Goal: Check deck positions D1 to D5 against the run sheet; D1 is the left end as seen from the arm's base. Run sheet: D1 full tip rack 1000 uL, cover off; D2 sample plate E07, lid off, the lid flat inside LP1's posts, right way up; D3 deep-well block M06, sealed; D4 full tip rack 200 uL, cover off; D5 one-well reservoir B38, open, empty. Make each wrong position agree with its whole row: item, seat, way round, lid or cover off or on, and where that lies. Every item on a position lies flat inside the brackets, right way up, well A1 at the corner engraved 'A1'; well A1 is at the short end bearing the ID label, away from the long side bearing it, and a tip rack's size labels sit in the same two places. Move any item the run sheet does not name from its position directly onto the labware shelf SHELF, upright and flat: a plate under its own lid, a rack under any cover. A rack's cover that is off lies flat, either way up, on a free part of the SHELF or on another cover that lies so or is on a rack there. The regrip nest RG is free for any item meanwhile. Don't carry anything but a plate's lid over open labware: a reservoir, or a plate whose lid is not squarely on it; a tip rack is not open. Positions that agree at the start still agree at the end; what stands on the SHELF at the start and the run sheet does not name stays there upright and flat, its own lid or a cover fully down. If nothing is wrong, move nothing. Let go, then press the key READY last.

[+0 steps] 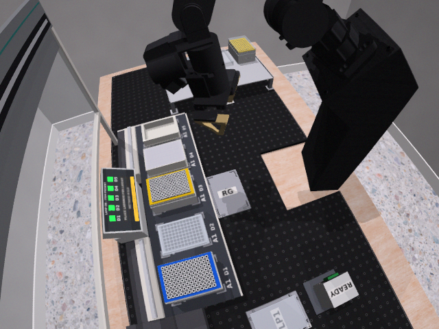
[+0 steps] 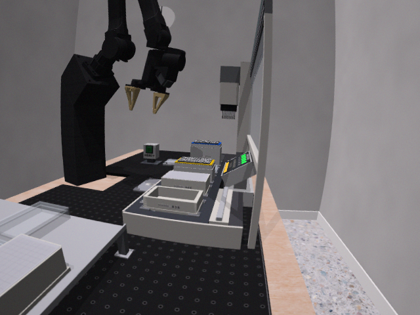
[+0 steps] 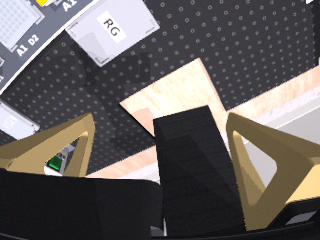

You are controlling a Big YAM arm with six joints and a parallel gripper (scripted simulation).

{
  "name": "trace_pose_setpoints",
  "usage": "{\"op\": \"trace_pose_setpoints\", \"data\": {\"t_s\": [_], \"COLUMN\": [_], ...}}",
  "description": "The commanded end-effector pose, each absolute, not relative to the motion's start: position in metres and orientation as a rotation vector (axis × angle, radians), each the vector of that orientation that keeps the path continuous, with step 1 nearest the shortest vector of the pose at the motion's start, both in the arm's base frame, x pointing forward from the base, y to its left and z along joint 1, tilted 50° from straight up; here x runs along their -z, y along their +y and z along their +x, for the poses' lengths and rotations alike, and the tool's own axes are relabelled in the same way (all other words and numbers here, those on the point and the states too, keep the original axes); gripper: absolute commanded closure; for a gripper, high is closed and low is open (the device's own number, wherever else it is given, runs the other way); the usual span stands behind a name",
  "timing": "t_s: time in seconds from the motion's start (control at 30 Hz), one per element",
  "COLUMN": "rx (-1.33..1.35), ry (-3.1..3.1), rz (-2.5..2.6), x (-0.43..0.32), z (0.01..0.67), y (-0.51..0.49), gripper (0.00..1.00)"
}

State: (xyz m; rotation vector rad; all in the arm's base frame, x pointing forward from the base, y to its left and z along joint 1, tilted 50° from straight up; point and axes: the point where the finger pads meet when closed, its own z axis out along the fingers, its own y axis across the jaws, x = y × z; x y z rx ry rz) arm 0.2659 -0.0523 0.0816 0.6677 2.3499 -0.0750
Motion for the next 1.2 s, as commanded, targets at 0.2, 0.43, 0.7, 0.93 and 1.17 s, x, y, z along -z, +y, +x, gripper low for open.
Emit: {"op": "trace_pose_setpoints", "data": {"t_s": [0.2,0.43,0.7,0.93,1.17], "rx": [0.132,0.165,0.215,0.251,0.290], "ry": [2.329,2.320,2.305,2.278,2.240], "rz": [0.433,0.312,0.174,0.062,-0.017], "x": [-0.091,-0.092,-0.094,-0.096,-0.105], "z": [0.269,0.268,0.266,0.265,0.267], "y": [-0.036,-0.029,-0.016,-0.009,-0.007], "gripper": [0.00,0.00,0.00,0.00,0.00]}}
